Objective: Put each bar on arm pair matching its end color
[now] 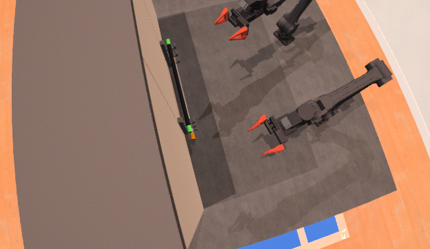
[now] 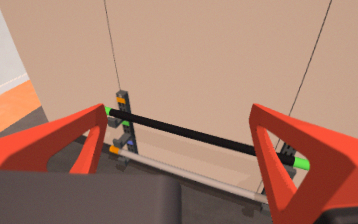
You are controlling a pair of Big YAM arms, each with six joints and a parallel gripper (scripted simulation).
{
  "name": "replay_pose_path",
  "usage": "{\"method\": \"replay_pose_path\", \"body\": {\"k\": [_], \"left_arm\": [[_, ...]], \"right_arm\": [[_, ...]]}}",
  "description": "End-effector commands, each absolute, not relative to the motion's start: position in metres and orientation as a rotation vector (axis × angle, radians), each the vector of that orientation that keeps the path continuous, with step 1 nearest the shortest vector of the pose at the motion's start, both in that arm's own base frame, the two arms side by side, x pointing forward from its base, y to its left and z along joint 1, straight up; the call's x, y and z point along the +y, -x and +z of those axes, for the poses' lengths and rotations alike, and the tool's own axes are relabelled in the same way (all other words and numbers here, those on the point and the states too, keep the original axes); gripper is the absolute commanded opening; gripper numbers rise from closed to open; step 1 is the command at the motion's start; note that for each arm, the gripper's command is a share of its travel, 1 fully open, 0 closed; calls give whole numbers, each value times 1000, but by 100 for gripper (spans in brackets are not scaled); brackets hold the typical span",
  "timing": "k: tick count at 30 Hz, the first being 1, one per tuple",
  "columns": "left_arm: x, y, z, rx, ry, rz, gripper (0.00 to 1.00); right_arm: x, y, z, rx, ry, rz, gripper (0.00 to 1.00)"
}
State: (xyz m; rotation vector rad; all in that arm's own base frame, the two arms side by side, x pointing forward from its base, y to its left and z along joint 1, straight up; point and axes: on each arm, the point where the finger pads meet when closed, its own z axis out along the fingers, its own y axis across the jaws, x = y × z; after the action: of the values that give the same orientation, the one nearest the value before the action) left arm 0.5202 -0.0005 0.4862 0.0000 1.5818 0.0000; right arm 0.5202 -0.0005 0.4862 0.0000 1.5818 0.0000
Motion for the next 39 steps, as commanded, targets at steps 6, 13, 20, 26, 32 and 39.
{"method": "replay_pose_path", "body": {"k": [6, 13, 20, 26, 32, 39], "left_arm": [[0, -519, 492, 1571, 0, 0, 100], [0, -519, 492, 1571, 0, 0, 100], [-7, -520, 479, 1577, -32, 25, 100], [-20, -519, 465, 1567, -95, 76, 100], [-33, -519, 451, 1556, -158, 127, 100], [-44, -518, 439, 1545, -214, 172, 100]], "right_arm": [[0, -519, 492, 1571, 0, 0, 100], [0, -519, 492, 1571, 0, 0, 100], [-3, -521, 479, 1589, 23, -34, 100], [-8, -522, 465, 1601, 68, -102, 100], [-14, -523, 451, 1611, 114, -170, 100], [-18, -524, 439, 1619, 155, -231, 100]]}}
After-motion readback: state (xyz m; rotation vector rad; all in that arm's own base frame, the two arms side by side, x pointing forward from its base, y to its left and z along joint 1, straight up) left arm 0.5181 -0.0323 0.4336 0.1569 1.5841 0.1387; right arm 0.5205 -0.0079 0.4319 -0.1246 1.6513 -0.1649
